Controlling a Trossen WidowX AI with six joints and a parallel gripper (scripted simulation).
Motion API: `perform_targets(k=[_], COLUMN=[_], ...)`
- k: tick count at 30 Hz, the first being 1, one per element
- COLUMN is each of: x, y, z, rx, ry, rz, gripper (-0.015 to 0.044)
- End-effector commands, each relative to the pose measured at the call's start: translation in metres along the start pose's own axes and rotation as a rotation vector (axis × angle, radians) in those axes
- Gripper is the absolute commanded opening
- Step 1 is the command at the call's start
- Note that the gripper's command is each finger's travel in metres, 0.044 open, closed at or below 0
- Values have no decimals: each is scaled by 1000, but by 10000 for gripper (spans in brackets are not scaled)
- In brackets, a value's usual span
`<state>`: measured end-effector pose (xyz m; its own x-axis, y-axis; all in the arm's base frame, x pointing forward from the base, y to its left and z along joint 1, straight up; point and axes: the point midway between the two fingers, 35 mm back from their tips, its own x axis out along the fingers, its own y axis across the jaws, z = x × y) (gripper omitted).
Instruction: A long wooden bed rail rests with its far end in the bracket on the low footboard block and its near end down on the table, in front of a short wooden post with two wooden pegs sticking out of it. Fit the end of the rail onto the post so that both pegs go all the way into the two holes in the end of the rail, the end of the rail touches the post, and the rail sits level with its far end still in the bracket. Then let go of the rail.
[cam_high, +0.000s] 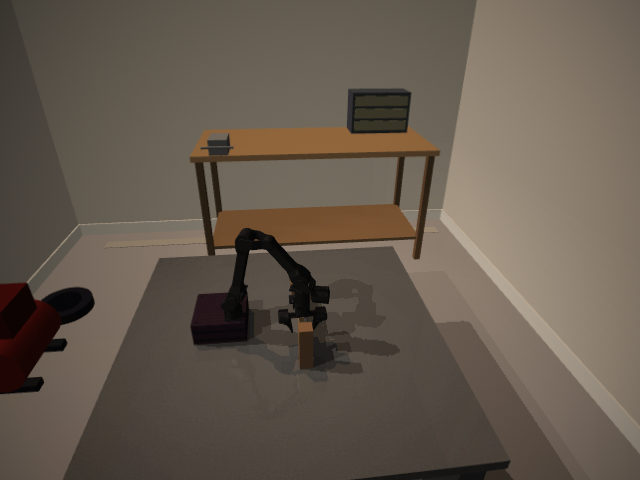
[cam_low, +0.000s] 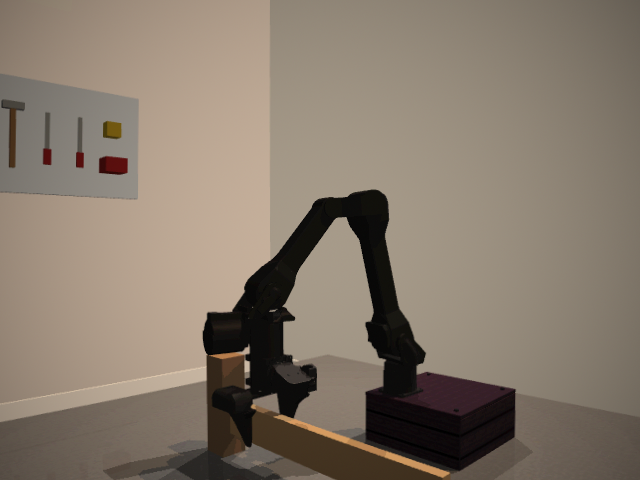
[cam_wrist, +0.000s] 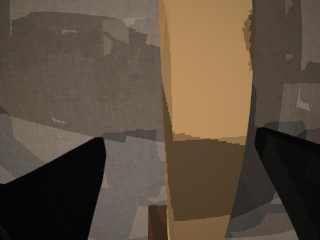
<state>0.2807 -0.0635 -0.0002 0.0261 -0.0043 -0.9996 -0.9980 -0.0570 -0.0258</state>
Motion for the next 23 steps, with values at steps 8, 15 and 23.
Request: perform_targets(k=[8, 15, 23], x=[-29, -30, -30], y=[0, 0, 0], z=[29, 30, 30], rx=[-2, -3, -3], ry=[-1, -1, -1], rz=[-4, -4, -4], gripper=[440, 440, 440])
